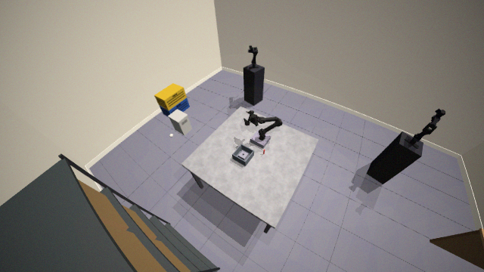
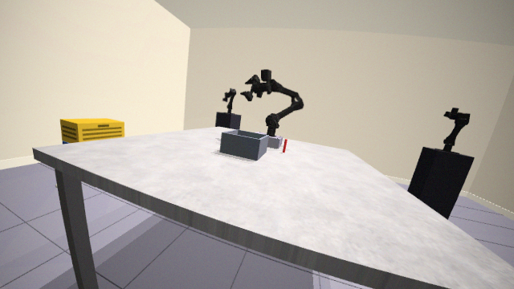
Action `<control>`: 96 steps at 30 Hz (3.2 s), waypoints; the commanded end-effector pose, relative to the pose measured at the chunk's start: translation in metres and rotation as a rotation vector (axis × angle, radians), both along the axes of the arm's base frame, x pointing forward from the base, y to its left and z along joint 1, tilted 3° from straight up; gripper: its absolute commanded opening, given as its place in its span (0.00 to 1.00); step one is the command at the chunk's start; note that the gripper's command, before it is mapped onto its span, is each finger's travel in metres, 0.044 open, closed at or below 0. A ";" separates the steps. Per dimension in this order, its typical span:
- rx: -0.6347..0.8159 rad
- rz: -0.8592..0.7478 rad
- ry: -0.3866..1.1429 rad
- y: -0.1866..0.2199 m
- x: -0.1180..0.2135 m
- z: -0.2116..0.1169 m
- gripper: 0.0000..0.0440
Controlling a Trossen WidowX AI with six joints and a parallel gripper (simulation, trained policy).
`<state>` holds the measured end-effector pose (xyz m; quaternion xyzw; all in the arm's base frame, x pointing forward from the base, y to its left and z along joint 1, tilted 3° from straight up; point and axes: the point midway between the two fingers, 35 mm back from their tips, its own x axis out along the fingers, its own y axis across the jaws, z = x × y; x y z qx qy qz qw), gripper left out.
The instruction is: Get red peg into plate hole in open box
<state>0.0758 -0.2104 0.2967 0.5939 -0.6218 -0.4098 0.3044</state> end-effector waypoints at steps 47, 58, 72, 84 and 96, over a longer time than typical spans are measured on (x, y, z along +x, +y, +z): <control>0.241 1.199 1.239 0.150 0.142 -0.096 1.00; 0.230 1.474 1.505 0.200 0.138 -0.121 1.00; 0.226 1.820 1.844 0.265 0.109 -0.154 1.00; 0.270 2.071 2.112 0.317 0.070 -0.192 1.00; 0.256 2.178 2.200 0.348 0.056 -0.238 1.00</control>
